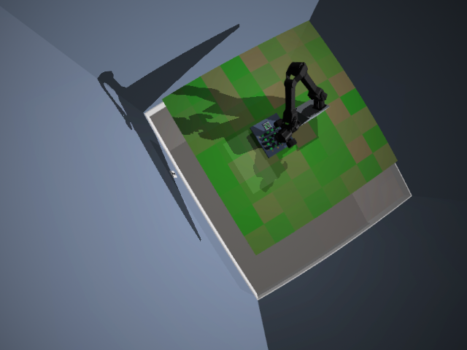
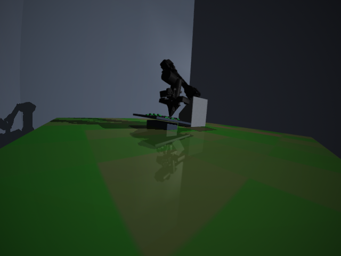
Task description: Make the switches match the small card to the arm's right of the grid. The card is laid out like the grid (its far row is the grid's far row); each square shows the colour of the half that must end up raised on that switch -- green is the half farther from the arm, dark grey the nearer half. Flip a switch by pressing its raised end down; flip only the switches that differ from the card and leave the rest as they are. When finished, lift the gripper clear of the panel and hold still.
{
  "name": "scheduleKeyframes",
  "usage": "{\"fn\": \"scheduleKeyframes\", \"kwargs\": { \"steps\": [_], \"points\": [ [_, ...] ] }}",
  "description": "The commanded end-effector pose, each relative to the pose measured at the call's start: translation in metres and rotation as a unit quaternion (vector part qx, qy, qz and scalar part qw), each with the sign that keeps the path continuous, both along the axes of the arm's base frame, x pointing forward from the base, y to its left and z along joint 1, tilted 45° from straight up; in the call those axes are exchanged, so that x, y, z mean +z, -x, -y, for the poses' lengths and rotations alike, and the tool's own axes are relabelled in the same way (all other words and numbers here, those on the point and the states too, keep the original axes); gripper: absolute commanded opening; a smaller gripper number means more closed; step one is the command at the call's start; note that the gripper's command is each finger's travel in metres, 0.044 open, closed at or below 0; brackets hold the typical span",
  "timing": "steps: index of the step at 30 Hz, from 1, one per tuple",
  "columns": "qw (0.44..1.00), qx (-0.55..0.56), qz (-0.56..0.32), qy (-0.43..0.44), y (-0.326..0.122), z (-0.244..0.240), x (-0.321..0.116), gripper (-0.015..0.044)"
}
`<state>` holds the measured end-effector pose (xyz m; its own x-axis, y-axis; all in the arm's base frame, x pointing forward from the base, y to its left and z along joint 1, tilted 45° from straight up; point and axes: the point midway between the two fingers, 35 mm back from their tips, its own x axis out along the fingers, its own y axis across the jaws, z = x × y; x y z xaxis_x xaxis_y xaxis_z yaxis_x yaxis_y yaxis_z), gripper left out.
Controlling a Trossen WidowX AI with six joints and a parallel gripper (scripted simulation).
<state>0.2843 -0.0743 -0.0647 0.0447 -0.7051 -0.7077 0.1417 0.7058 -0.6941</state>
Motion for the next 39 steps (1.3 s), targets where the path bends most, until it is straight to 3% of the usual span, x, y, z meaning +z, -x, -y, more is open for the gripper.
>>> {"fn": "scheduleKeyframes", "kwargs": {
  "steps": [1,39],
  "points": [
    [1.000,0.001,-0.002,0.003,0.0007,0.0017,-0.0007,0.0000],
    [1.000,0.001,-0.002,0.003,0.0007,0.0040,-0.0029,0.0000]
  ]
}}
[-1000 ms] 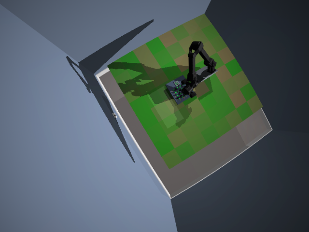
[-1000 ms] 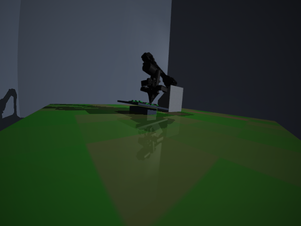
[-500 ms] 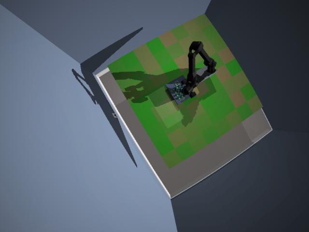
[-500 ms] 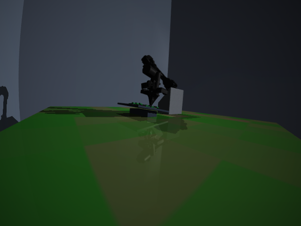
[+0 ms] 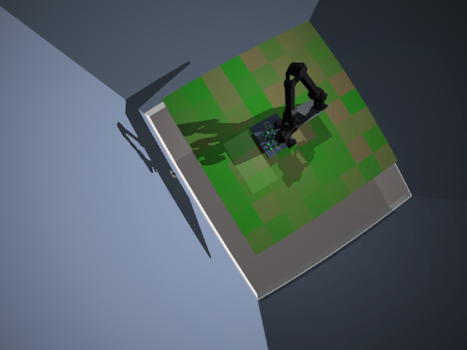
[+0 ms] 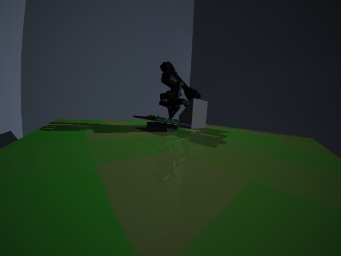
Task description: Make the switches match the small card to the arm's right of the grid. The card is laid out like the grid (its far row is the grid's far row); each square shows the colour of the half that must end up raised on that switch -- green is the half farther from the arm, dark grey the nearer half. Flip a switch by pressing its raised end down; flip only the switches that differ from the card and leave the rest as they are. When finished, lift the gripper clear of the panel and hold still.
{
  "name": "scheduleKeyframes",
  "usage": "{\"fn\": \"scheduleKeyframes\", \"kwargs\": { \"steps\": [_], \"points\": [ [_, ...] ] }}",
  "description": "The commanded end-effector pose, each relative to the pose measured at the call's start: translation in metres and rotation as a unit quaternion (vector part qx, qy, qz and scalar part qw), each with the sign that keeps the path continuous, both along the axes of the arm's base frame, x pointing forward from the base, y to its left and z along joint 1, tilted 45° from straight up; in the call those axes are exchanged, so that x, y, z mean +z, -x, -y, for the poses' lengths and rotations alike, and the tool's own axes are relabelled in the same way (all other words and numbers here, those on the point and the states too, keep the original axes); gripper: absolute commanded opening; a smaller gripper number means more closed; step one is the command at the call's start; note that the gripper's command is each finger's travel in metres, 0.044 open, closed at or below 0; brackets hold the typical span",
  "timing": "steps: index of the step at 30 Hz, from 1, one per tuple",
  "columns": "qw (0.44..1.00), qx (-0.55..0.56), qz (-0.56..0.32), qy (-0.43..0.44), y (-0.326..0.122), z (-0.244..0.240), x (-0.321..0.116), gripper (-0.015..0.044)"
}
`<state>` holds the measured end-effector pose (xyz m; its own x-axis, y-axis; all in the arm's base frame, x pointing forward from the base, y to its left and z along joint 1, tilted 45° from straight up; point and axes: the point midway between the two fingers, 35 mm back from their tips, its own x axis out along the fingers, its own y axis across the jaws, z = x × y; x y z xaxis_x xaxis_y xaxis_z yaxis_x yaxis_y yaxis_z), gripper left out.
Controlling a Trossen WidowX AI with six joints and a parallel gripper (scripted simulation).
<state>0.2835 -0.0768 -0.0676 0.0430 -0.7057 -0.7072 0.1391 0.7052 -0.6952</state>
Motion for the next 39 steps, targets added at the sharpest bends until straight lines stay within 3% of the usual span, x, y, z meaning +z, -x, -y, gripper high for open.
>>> {"fn": "scheduleKeyframes", "kwargs": {
  "steps": [1,23,30,39],
  "points": [
    [1.000,0.001,-0.001,0.003,0.000,0.002,0.000,0.0000],
    [1.000,-0.001,0.000,0.000,0.000,0.001,-0.001,0.0000],
    [1.000,-0.008,-0.010,-0.001,0.000,-0.043,0.044,0.0000],
    [1.000,-0.008,-0.010,0.000,-0.014,-0.017,0.070,0.0000]
  ]
}}
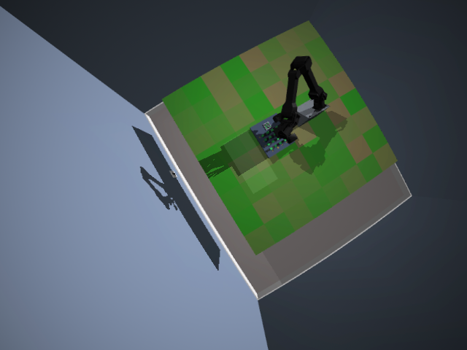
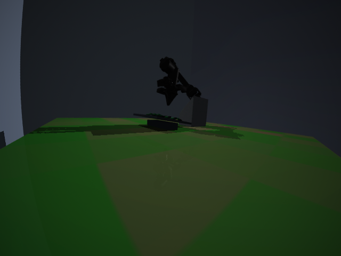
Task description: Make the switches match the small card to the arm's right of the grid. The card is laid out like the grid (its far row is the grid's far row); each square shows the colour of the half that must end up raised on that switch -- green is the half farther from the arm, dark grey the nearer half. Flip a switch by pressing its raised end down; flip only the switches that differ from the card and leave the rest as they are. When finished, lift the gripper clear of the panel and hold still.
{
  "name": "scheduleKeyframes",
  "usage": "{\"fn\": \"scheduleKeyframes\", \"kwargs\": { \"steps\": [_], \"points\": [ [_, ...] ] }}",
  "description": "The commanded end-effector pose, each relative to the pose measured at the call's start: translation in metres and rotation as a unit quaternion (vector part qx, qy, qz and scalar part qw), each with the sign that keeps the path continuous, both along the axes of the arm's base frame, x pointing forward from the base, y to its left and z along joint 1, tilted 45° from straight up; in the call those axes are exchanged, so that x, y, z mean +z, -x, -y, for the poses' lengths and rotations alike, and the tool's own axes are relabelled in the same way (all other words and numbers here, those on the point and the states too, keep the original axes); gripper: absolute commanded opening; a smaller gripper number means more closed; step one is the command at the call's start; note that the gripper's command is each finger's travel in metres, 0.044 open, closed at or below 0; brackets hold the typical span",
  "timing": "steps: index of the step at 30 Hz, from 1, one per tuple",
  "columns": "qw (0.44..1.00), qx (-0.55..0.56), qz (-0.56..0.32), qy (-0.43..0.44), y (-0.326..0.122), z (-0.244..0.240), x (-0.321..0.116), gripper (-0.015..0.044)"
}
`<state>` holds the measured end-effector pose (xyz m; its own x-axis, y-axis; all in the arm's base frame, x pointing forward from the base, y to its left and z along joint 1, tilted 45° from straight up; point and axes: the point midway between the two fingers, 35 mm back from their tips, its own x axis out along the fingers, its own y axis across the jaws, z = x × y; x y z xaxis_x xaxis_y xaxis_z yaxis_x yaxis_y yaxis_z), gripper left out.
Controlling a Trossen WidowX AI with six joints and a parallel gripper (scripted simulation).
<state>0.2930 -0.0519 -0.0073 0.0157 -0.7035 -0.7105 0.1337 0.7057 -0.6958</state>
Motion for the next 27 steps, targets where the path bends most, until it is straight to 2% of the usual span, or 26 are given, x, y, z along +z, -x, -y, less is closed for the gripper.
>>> {"fn": "scheduleKeyframes", "kwargs": {
  "steps": [1,6,27],
  "points": [
    [1.000,0.000,0.002,0.002,-0.005,0.008,0.010,0.0000],
    [1.000,-0.009,-0.007,0.001,-0.006,0.033,-0.015,0.0000],
    [1.000,-0.009,-0.007,0.002,-0.006,0.050,-0.031,0.0000]
  ]
}}
